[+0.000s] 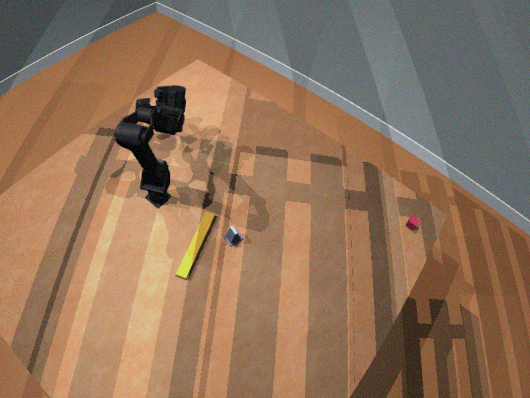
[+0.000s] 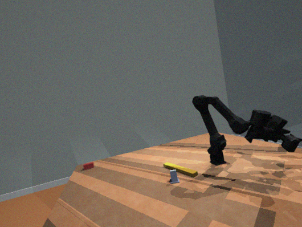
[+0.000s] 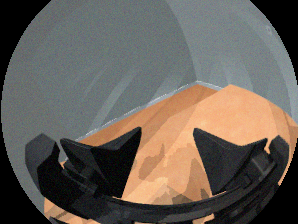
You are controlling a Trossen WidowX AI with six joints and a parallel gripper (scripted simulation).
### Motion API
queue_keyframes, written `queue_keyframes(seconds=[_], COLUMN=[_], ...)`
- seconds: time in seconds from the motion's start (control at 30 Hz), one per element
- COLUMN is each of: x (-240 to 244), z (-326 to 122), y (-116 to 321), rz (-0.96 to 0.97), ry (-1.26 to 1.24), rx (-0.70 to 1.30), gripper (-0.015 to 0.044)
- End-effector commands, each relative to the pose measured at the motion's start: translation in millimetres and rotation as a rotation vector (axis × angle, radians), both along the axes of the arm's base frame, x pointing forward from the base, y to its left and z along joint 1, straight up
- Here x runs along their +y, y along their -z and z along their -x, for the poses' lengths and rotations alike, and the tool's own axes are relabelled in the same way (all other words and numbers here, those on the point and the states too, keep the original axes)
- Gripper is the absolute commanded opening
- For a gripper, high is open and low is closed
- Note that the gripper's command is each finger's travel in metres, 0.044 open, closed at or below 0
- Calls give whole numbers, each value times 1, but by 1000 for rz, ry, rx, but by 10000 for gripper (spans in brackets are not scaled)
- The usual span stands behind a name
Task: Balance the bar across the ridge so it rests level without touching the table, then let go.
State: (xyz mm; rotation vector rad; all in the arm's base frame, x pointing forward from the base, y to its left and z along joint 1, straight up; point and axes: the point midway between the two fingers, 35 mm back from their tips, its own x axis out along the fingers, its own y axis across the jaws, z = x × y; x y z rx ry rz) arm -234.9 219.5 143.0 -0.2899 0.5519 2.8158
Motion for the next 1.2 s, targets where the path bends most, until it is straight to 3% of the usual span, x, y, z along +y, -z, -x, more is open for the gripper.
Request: queue_keyframes(seconds=[0.0,0.6,1.17], x=[21,81,110], z=[-16,-96,-187], y=[2,13,23], rz=[52,247,436], ry=[101,487,848], rx=[-15,-45,-31], gripper=[315,315,315])
